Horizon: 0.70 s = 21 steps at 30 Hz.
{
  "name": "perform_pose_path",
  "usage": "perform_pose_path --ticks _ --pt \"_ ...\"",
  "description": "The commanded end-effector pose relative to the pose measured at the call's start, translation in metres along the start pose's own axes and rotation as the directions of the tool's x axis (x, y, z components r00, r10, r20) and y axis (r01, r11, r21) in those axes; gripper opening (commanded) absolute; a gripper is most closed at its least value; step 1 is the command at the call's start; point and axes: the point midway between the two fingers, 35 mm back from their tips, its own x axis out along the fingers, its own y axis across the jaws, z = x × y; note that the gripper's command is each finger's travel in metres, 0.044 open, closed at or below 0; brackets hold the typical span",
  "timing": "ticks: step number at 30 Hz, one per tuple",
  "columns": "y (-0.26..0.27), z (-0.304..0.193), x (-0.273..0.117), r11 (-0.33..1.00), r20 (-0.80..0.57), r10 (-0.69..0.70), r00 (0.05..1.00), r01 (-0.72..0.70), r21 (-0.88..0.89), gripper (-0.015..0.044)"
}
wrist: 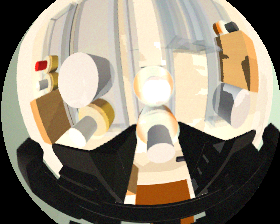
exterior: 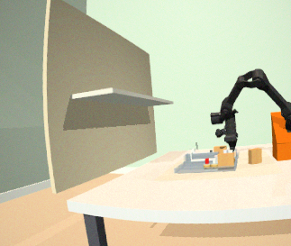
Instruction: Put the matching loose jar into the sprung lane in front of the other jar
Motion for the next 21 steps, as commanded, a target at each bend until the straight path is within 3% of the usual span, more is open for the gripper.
perform_pose_path --ticks 1,21 --pt "0.0007 0.0075 -0.0027 1.0 0.02 0.0 1.0 0.0 -0.012 0.0" --pt "0.0008 0.0089 0.0001 1.0 0.02 0.001 1.0 0.0 -0.012 0.0"
